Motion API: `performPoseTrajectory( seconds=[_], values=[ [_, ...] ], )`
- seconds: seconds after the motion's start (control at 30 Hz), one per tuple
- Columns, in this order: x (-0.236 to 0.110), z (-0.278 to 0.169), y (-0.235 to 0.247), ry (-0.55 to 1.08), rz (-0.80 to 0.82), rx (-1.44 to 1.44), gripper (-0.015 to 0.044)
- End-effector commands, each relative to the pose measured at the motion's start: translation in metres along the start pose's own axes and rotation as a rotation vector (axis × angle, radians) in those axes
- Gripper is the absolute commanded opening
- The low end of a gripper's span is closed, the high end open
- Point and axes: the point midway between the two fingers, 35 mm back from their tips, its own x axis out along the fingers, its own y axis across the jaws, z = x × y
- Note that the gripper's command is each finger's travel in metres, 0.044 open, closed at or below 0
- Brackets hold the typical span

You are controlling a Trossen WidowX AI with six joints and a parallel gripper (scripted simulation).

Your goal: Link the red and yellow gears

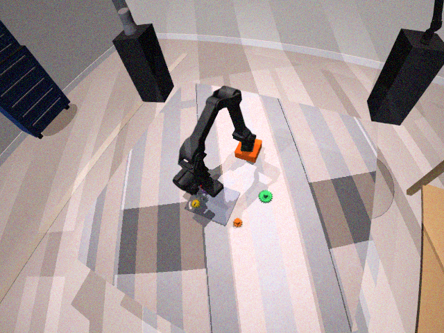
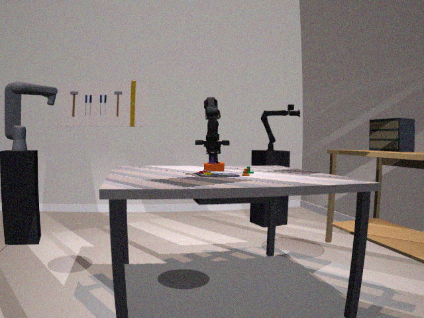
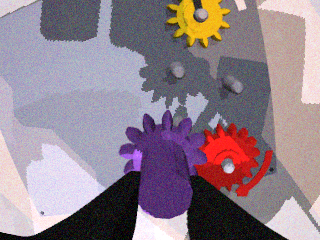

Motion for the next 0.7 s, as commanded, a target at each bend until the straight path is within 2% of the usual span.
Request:
performPoseTrajectory(
  seconds=[0.0,0.67],
  values=[
    [0.005,-0.0019,-0.0088,0.004,0.002,-0.006,0.0],
    [0.0032,-0.0033,-0.012,0.004,0.001,-0.006,0.0]
  ],
)
